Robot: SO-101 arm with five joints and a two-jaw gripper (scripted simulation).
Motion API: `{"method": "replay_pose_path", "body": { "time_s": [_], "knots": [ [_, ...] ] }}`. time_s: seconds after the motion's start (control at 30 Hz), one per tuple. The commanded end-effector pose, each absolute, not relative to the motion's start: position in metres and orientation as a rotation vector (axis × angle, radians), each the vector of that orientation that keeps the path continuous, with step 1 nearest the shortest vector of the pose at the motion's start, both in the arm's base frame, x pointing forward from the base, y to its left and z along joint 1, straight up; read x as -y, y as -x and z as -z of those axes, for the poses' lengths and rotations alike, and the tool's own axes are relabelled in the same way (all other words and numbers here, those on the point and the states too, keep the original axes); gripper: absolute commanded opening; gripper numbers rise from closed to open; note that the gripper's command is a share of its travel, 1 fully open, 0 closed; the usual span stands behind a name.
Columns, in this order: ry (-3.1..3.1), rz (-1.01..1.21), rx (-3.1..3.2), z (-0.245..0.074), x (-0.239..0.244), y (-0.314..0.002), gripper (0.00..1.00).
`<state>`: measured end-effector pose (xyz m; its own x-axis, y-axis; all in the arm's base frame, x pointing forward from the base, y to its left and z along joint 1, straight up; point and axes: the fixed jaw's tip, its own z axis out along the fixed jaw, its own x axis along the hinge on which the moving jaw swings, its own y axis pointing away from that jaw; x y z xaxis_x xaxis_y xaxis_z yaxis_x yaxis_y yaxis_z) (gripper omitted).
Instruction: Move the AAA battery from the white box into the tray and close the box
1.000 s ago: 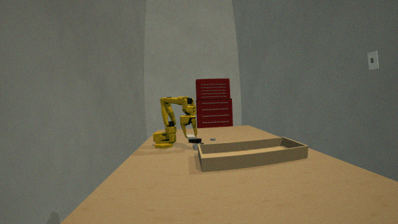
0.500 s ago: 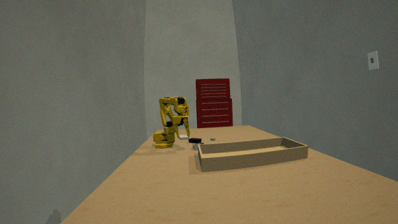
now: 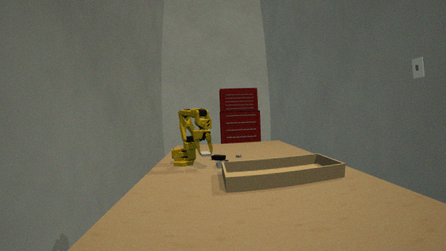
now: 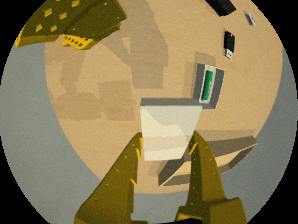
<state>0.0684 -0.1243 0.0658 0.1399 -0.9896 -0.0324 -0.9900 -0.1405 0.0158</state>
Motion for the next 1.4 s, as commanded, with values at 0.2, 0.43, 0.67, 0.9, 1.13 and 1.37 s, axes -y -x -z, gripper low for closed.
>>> {"method": "replay_pose_path", "body": {
  "time_s": [0.2, 0.43, 0.67, 0.9, 1.13, 1.37],
  "knots": [
    [2.375, 0.000, -2.056, -0.0699, 0.1269, -0.0679, 0.20],
    [2.375, 0.000, -2.056, -0.0700, 0.1281, -0.0653, 0.20],
    [2.375, 0.000, -2.056, -0.0700, 0.1282, -0.0651, 0.20],
    [2.375, 0.000, -2.056, -0.0700, 0.1282, -0.0651, 0.20],
    [2.375, 0.000, -2.056, -0.0700, 0.1282, -0.0651, 0.20],
    [2.375, 0.000, -2.056, -0.0695, 0.1283, -0.0652, 0.20]
  ]
}}
